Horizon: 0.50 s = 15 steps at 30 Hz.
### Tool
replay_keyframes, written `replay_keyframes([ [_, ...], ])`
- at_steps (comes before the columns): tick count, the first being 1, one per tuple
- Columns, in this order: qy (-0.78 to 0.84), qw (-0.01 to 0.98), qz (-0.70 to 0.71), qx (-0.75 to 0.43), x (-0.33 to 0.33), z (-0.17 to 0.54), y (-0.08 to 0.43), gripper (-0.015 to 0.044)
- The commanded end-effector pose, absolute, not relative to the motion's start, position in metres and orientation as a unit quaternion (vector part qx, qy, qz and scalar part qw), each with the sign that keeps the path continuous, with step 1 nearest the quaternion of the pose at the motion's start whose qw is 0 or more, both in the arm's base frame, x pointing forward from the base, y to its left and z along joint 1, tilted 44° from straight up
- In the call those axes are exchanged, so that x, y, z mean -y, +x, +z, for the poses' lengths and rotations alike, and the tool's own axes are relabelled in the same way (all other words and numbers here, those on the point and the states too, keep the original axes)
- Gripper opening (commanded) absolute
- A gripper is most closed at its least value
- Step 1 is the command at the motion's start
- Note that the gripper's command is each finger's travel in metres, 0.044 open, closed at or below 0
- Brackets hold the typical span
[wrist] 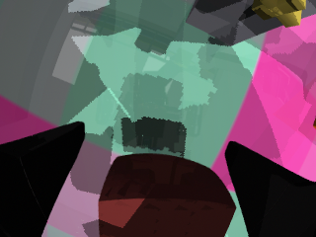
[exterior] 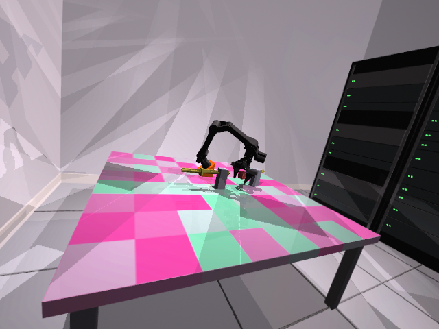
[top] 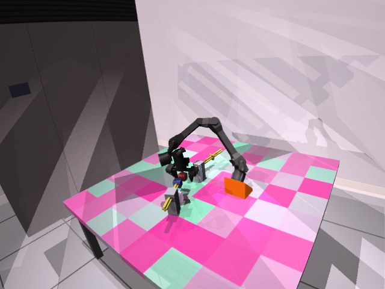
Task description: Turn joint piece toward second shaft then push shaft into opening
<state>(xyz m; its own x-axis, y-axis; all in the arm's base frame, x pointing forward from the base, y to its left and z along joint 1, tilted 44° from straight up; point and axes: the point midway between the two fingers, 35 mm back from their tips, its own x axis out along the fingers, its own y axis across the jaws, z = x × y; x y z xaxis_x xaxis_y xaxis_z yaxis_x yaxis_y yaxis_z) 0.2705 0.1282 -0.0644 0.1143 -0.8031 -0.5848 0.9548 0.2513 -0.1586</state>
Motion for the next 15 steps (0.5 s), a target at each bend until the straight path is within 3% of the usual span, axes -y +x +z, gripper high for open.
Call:
replay_keyframes([
  [1,0.131,0.734,-0.598,-0.294,-0.129,-0.064,0.271,0.0440],
  [15,0.189,0.703,-0.578,-0.368,-0.149,-0.045,0.269,0.0440],
])
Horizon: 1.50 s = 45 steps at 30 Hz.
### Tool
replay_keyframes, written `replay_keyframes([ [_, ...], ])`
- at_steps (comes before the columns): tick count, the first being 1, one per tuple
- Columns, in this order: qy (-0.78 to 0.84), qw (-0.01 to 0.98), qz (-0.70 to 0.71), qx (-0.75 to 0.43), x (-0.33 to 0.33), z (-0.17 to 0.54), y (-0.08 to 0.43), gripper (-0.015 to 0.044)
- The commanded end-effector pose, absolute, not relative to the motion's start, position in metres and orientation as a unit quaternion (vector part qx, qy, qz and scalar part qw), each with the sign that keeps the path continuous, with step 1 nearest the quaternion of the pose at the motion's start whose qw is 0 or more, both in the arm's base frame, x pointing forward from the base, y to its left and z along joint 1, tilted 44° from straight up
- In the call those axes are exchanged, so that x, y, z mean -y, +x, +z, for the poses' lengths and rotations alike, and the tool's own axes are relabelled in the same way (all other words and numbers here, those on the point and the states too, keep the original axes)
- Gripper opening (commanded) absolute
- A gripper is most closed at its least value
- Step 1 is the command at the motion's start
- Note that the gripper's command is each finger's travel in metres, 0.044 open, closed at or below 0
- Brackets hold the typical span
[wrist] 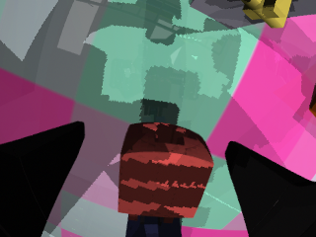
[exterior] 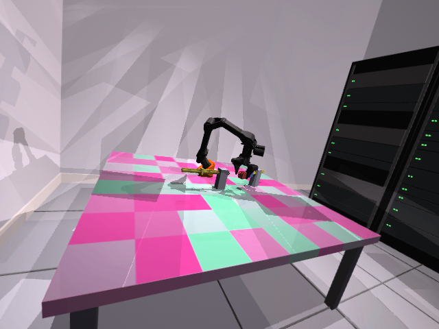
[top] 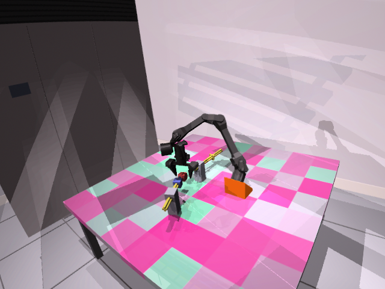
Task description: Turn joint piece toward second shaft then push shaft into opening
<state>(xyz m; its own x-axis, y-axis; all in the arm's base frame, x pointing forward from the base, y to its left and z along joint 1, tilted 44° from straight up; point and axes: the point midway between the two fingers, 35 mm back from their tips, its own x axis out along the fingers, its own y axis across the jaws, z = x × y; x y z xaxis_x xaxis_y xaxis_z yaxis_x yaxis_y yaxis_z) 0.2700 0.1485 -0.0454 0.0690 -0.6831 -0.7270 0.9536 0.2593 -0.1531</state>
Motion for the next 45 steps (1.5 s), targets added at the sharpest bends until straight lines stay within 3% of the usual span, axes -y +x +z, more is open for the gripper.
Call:
replay_keyframes([
  [1,0.189,0.703,-0.578,-0.368,-0.149,-0.045,0.269,0.0440],
  [32,-0.127,0.737,-0.321,-0.582,-0.237,0.052,0.259,0.0440],
  [45,-0.208,0.708,-0.277,-0.616,-0.210,0.058,0.269,0.0440],
])
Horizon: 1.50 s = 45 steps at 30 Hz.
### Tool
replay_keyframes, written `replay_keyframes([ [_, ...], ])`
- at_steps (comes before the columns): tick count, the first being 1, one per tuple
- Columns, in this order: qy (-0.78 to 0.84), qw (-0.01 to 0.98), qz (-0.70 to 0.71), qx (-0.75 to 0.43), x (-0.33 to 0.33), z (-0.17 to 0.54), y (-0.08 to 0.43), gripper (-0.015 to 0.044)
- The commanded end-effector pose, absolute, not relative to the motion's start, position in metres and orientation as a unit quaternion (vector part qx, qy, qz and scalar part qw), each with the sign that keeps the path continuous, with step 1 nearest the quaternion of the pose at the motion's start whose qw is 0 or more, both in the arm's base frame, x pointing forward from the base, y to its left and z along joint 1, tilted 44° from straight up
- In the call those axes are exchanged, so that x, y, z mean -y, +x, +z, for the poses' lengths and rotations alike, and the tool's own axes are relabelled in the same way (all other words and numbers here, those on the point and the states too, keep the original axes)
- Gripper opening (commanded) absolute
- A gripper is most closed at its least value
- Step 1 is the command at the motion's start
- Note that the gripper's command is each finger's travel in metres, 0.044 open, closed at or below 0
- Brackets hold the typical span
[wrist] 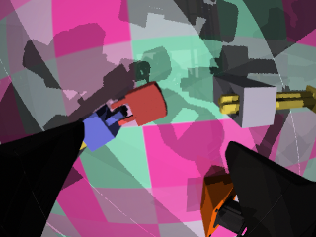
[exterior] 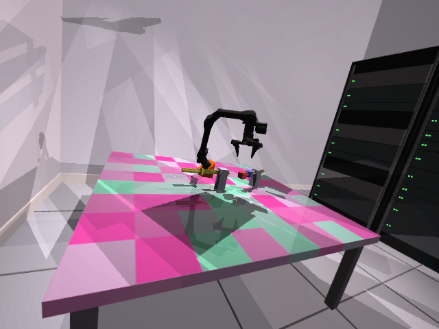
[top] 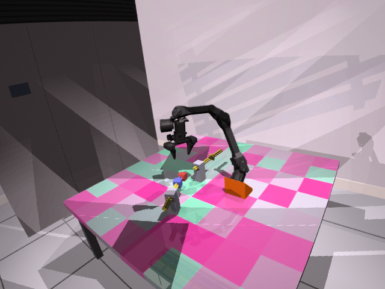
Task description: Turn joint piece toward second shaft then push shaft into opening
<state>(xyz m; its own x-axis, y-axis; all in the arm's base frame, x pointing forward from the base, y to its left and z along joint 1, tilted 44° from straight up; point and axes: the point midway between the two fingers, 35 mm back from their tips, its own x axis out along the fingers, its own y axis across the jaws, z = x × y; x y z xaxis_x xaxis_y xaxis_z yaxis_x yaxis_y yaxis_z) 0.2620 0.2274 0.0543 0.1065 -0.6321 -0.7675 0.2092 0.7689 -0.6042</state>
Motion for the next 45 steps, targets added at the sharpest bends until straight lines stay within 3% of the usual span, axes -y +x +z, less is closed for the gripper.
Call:
replay_keyframes([
  [1,-0.221,0.702,-0.270,-0.621,-0.205,0.058,0.270,0.0440],
  [13,-0.269,0.674,-0.243,-0.643,-0.182,0.060,0.277,0.0440],
  [45,0.119,0.707,-0.513,-0.472,-0.168,0.050,0.279,0.0440],
])
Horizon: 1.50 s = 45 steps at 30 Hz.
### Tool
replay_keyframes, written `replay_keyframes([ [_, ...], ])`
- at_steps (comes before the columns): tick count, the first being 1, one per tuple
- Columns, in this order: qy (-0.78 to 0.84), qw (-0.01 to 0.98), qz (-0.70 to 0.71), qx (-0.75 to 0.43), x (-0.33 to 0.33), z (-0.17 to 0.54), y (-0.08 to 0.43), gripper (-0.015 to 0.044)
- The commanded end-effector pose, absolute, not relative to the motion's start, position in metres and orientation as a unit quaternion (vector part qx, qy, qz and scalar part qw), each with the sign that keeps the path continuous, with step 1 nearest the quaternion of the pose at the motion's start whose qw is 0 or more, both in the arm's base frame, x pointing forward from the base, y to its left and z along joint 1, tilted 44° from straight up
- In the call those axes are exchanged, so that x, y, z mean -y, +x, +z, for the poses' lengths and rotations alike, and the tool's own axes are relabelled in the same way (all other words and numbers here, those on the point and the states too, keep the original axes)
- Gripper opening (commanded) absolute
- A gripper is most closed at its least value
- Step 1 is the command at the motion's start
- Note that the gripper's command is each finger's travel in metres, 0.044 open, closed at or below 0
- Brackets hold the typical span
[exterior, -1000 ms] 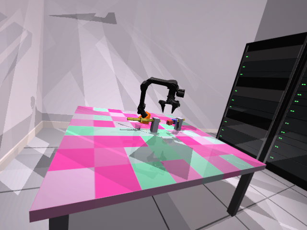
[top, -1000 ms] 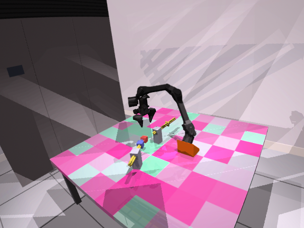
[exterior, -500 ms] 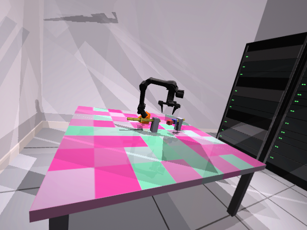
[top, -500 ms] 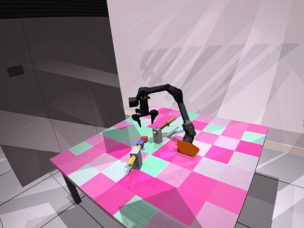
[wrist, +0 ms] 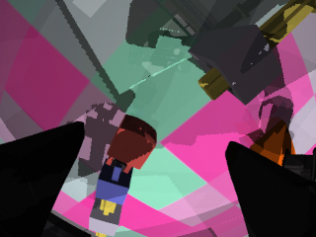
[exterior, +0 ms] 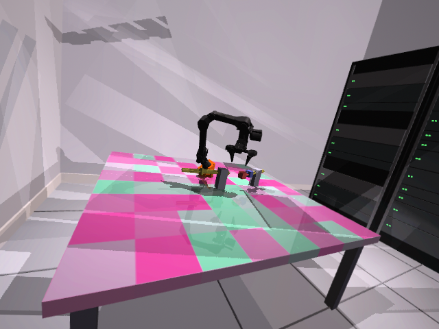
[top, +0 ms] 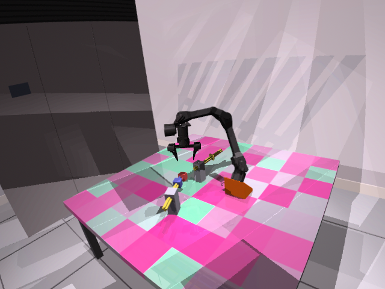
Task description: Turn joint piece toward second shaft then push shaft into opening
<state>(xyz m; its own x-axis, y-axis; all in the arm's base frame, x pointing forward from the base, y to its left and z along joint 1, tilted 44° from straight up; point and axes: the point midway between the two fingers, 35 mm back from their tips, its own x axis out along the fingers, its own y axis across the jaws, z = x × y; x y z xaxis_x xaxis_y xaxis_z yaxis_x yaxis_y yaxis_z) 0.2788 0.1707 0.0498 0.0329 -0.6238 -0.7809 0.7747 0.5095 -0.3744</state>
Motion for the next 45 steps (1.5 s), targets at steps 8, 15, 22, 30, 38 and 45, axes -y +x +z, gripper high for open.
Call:
replay_keyframes([
  [8,0.212,0.683,-0.565,-0.411,-0.165,0.048,0.279,0.0440],
  [15,0.219,0.680,-0.569,-0.406,-0.164,0.048,0.279,0.0440],
  [22,0.220,0.681,-0.569,-0.406,-0.149,0.029,0.283,0.0440],
  [30,0.220,0.681,-0.569,-0.405,-0.125,0.003,0.285,0.0440],
  [38,0.219,0.681,-0.570,-0.405,-0.111,-0.011,0.284,0.0440],
  [45,0.220,0.681,-0.569,-0.406,-0.139,-0.037,0.272,0.0440],
])
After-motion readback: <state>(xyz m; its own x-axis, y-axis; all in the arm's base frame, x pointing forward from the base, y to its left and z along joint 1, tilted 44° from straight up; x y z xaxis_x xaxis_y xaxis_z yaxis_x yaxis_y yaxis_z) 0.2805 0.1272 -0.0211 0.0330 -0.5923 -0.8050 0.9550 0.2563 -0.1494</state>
